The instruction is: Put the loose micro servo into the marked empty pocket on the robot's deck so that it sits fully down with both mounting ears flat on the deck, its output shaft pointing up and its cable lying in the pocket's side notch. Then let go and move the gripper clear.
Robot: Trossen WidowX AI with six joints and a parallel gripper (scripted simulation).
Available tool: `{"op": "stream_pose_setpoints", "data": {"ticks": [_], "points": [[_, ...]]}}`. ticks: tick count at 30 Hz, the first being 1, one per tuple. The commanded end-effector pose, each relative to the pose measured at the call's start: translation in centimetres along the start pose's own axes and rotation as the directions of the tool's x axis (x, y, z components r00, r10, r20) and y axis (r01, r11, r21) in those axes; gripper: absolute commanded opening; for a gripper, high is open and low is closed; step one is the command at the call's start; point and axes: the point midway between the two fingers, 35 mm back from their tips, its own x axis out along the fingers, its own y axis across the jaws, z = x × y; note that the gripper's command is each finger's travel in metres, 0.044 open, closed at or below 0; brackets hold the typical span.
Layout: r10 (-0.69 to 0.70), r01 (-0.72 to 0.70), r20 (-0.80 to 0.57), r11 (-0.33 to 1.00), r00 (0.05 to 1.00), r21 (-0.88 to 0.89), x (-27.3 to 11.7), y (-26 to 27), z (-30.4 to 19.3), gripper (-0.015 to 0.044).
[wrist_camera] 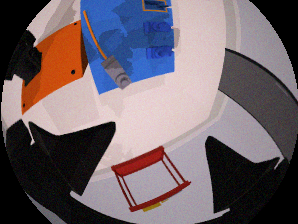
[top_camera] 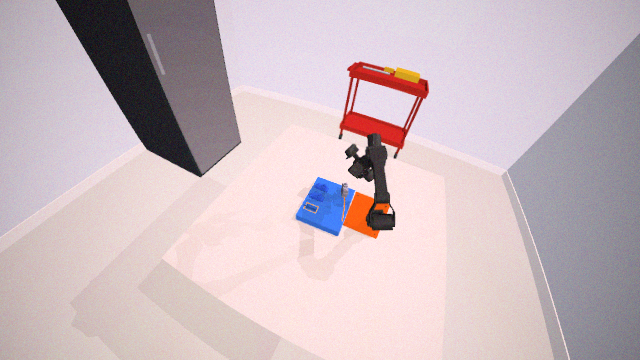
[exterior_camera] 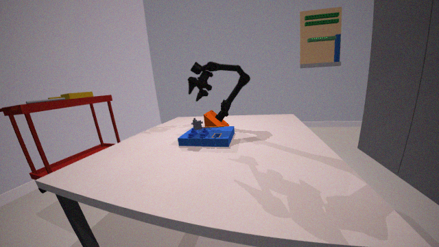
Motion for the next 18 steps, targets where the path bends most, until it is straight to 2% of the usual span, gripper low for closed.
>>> {"op": "stream_pose_setpoints", "data": {"ticks": [1,9,18], "points": [[0.09,-0.085,0.04,0.991,0.995,-0.1,1.6,0.6,0.5,0.044],[0.259,-0.218,0.115,0.934,0.959,-0.283,4.6,2.1,1.4,0.044],[0.441,-0.307,0.186,0.817,0.878,-0.489,7.4,4.0,2.7,0.044]]}}
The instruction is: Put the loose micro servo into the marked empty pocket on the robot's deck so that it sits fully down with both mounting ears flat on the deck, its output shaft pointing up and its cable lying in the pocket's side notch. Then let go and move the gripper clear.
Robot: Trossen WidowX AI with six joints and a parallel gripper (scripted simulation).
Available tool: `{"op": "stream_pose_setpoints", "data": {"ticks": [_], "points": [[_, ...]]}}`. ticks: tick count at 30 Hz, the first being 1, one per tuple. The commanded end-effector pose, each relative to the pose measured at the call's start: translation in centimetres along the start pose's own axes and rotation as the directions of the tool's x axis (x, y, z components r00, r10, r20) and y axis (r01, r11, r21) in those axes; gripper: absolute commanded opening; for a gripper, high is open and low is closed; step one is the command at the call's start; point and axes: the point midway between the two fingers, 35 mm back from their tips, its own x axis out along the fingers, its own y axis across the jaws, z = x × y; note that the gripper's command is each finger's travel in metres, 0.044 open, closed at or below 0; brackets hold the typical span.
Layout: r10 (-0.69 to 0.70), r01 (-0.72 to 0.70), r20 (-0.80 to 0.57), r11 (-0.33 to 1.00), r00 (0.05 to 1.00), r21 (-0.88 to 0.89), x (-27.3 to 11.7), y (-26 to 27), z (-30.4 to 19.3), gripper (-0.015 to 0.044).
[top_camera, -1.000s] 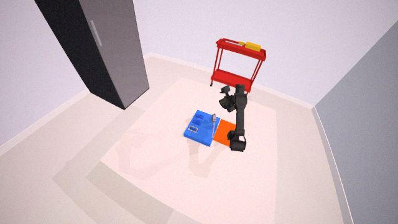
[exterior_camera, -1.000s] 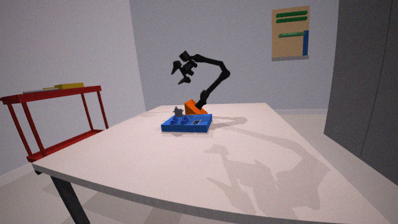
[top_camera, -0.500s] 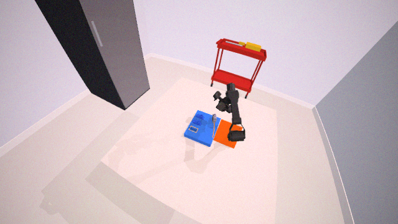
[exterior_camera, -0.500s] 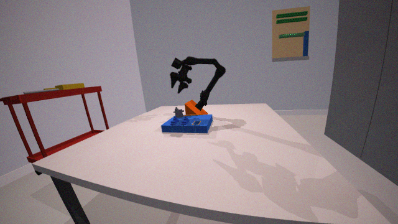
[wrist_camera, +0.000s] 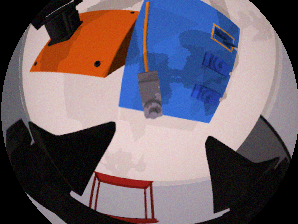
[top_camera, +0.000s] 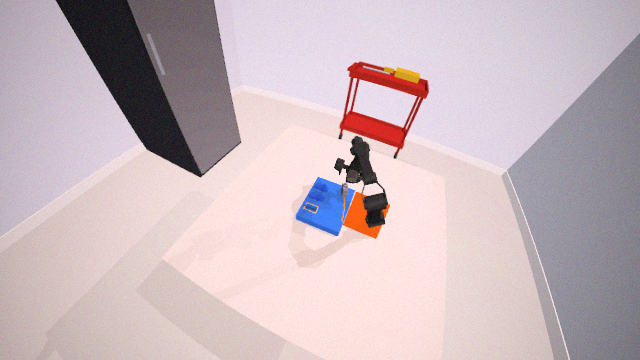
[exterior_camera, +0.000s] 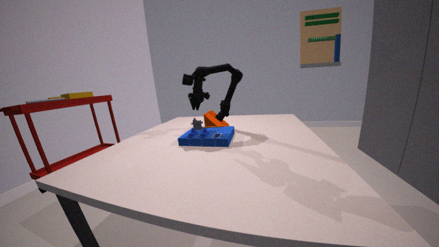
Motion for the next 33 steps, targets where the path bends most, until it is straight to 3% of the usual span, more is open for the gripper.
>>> {"op": "stream_pose_setpoints", "data": {"ticks": [1,8,33], "points": [[0.076,-0.069,0.065,0.992,0.995,-0.104,1.5,0.2,0.4,0.044],[0.187,-0.142,0.162,0.957,0.969,-0.254,3.6,0.8,1.3,0.044],[0.19,-0.143,0.165,0.955,0.968,-0.259,7.4,1.7,2.0,0.044]]}}
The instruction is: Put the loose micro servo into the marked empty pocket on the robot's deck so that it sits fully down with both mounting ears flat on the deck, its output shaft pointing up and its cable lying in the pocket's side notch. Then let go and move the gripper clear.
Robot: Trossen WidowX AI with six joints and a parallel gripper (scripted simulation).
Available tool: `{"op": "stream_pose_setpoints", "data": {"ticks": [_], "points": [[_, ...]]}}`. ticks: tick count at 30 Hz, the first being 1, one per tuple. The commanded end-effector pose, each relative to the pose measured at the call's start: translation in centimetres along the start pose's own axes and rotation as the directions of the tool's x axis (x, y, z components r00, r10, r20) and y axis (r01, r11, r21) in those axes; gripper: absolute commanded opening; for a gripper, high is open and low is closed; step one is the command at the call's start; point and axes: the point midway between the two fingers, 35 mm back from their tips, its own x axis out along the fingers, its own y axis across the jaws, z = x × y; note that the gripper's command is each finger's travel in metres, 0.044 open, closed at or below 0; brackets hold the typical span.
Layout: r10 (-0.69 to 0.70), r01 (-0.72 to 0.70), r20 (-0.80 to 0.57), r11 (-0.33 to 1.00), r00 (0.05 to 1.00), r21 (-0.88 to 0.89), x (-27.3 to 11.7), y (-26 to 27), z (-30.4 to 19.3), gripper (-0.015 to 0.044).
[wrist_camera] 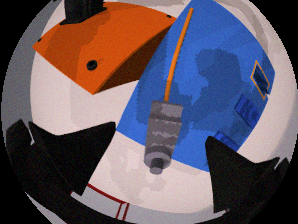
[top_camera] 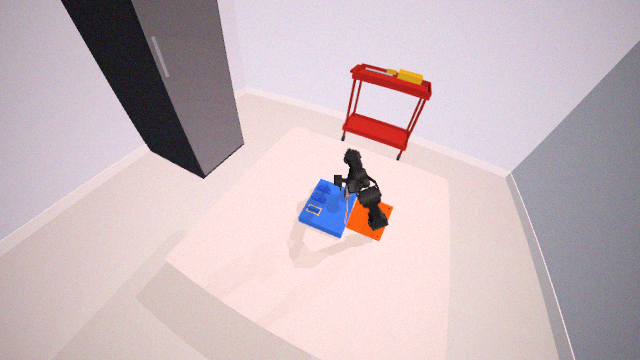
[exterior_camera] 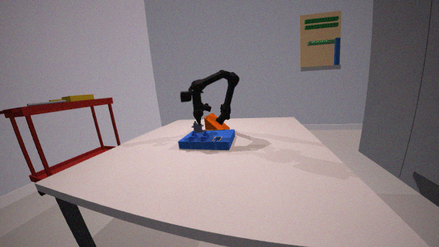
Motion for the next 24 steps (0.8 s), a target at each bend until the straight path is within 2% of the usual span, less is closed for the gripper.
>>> {"op": "stream_pose_setpoints", "data": {"ticks": [1,6,18,24], "points": [[-0.003,0.003,0.0,1.0,1.0,0.004,0.68,-0.04,-0.01,0.044],[-0.004,0.004,0.0,1.0,1.0,0.004,1.23,-0.04,0.01,0.044],[-0.004,0.004,0.0,1.0,1.0,0.004,1.23,-0.04,0.01,0.0125],[-0.004,0.004,0.0,1.0,1.0,0.004,1.23,-0.04,0.01,0.0085]]}}
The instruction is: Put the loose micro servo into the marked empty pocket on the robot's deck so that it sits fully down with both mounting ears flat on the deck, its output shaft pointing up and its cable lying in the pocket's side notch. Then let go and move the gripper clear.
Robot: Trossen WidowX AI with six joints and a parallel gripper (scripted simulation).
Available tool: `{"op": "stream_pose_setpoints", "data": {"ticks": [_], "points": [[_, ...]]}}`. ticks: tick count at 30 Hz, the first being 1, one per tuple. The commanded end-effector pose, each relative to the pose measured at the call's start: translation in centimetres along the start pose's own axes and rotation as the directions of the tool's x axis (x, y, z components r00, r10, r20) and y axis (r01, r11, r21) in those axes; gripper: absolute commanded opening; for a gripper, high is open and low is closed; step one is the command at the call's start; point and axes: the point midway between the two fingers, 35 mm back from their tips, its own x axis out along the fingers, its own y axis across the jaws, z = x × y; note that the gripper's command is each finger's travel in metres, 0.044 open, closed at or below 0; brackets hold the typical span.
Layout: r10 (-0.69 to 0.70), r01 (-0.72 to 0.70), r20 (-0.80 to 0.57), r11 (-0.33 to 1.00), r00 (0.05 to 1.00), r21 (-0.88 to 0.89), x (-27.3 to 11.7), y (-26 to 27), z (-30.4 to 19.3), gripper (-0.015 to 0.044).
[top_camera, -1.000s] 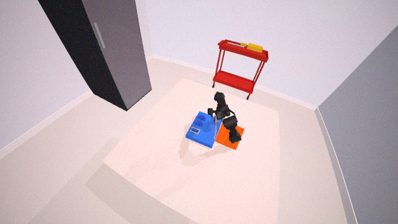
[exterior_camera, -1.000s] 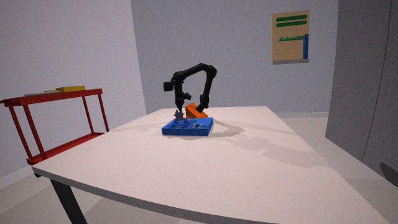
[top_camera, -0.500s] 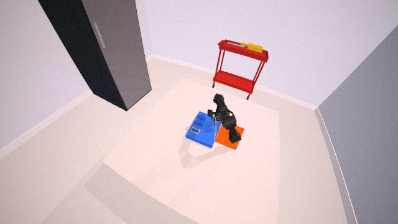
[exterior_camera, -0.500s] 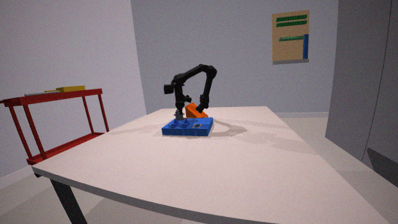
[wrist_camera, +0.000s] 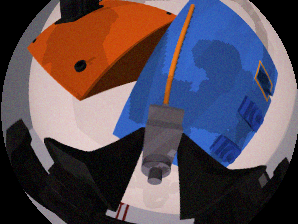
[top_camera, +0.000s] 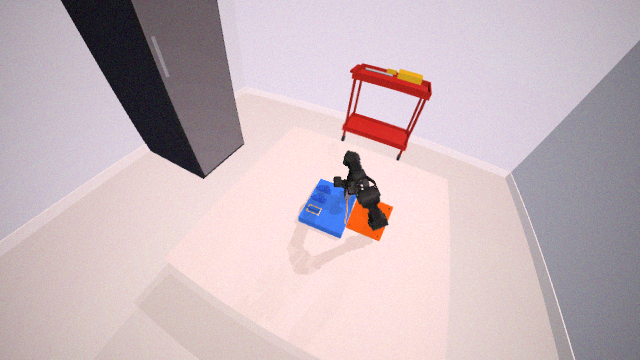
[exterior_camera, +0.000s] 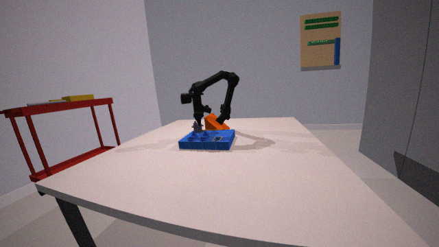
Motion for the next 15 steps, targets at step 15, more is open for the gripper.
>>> {"op": "stream_pose_setpoints", "data": {"ticks": [15], "points": [[-0.001,0.001,-0.002,1.0,1.0,0.004,-3.0,0.1,0.6,0.0]]}}
